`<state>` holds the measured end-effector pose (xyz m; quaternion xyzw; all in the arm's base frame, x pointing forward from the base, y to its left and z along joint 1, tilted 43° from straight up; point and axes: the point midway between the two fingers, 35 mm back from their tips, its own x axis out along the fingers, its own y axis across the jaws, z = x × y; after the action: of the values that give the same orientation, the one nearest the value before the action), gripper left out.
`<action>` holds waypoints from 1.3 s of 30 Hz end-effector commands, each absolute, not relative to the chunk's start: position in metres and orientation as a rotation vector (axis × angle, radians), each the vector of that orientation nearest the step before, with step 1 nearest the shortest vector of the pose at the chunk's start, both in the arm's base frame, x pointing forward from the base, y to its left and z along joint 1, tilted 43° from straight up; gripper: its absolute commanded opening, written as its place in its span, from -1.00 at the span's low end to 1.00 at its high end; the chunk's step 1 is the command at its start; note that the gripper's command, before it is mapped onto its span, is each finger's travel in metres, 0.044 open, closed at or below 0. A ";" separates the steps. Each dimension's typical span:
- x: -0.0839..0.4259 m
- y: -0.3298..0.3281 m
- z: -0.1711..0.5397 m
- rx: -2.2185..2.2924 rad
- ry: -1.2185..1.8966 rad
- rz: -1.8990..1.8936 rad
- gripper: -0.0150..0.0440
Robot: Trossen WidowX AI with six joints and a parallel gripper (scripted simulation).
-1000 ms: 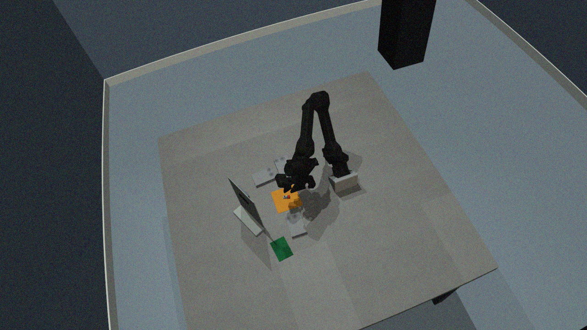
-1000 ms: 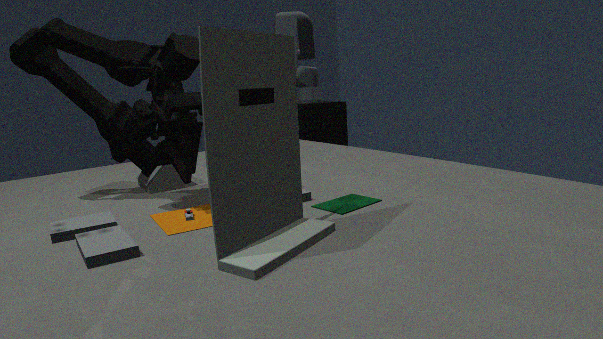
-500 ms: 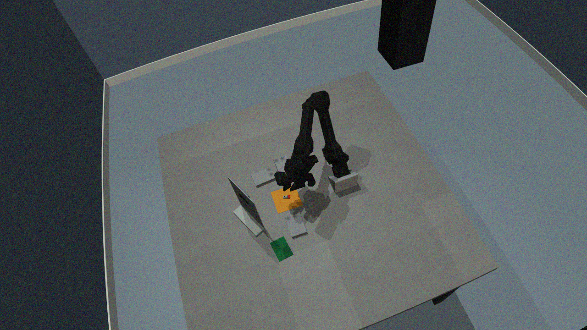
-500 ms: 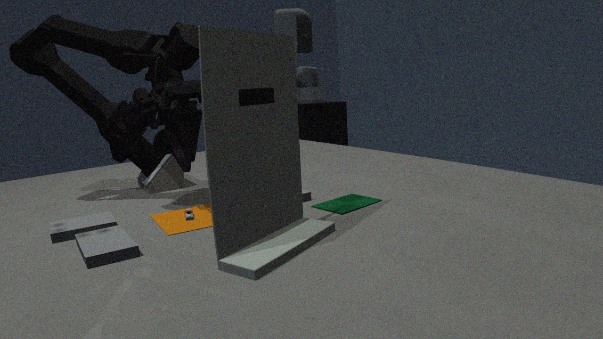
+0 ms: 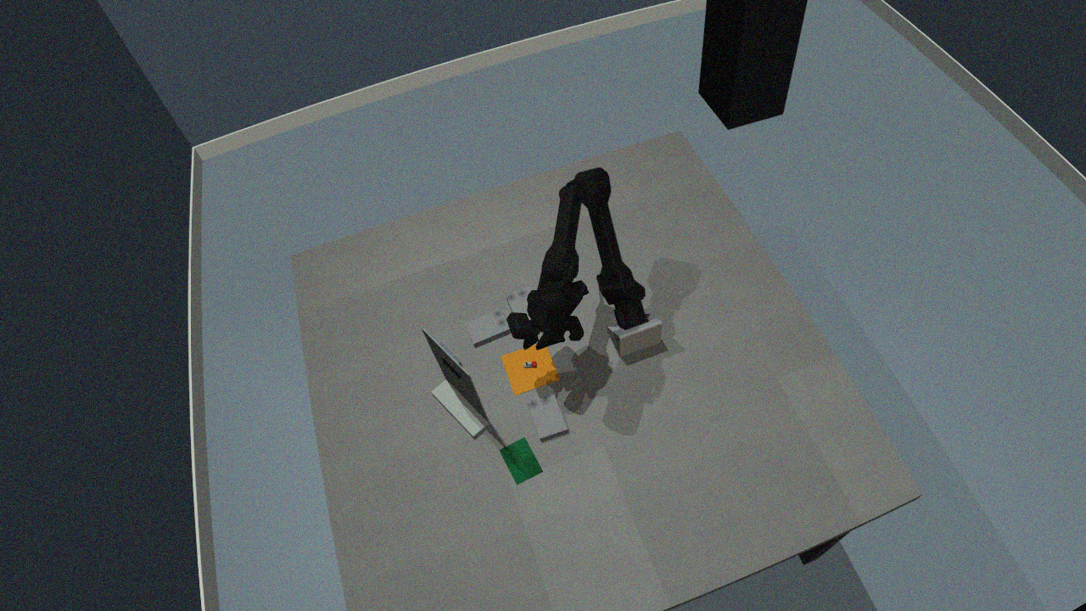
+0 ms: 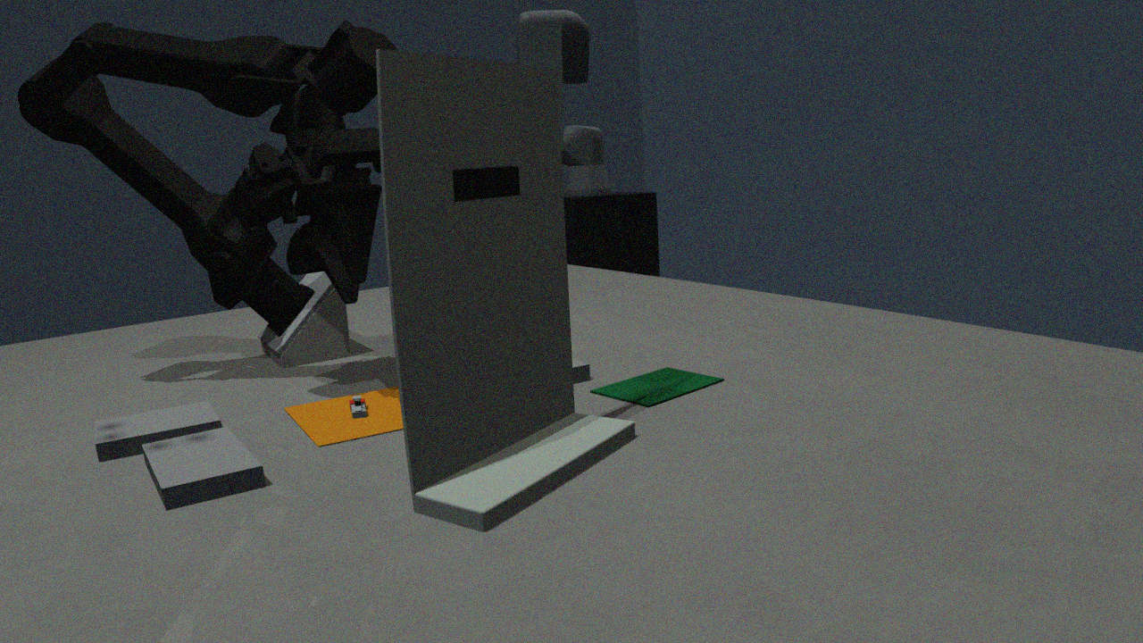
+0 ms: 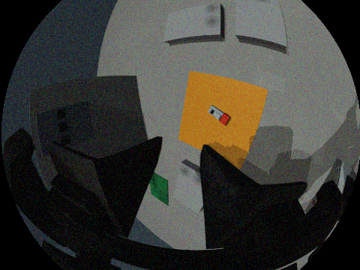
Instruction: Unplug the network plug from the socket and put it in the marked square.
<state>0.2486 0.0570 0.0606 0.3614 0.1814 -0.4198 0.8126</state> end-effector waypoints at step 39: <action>0.249 0.113 0.122 0.775 0.384 -0.893 0.04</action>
<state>0.2482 0.1050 0.1137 0.3586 0.1798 -0.4198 0.8141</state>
